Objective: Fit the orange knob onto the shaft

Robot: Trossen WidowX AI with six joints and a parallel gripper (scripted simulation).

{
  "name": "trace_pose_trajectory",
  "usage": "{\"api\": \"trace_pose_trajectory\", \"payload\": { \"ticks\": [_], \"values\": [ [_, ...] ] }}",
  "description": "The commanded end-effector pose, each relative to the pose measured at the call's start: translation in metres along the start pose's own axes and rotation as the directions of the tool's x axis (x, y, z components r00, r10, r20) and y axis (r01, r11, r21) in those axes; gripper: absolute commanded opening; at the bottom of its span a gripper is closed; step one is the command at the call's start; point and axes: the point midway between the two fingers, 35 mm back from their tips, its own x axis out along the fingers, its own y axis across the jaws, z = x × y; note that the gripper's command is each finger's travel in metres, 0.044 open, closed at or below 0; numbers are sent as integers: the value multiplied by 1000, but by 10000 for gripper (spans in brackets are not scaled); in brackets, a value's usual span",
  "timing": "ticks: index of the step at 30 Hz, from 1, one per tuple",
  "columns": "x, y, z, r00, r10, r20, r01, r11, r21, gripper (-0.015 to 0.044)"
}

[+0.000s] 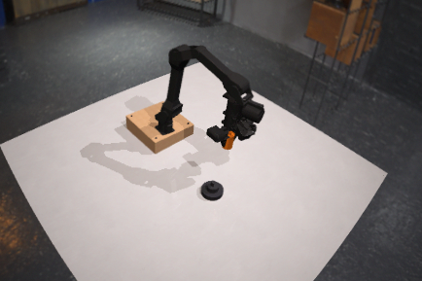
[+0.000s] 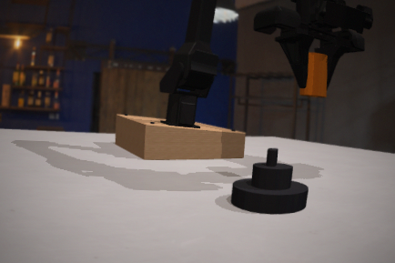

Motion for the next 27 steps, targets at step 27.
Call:
{"api": "trace_pose_trajectory", "payload": {
  "ticks": [27],
  "values": [
    [23,-70,52,1000,0,17,0,1000,-4,0]
  ]
}}
